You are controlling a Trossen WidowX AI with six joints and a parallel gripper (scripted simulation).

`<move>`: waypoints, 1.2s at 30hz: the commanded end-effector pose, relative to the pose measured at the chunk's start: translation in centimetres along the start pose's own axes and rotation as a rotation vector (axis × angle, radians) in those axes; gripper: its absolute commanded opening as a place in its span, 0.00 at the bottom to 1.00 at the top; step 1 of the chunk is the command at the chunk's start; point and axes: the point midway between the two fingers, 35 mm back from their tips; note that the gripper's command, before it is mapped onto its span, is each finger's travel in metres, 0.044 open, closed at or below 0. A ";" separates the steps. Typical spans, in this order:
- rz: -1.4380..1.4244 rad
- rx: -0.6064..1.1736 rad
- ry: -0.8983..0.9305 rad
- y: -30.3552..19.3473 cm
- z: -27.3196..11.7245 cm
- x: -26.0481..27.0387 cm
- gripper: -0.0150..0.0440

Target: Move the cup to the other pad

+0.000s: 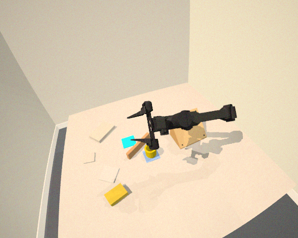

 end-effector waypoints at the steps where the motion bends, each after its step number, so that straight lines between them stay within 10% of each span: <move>1: 0.006 0.019 0.001 -0.4 0.1 -0.1 0.89; 9: 0.352 0.787 -0.069 -17.2 -0.2 -2.0 0.54; 19: 1.198 1.769 -0.575 -27.6 -12.6 0.0 0.54; 36: 1.261 1.820 -0.627 -27.9 -12.5 0.5 0.54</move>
Point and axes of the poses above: the point midway between the two fingers, 35 mm back from their tips, its own z axis out along the fingers, its own x axis across the jaws, y = z × x, and after that the axes turned 12 degrees about z, right-handed
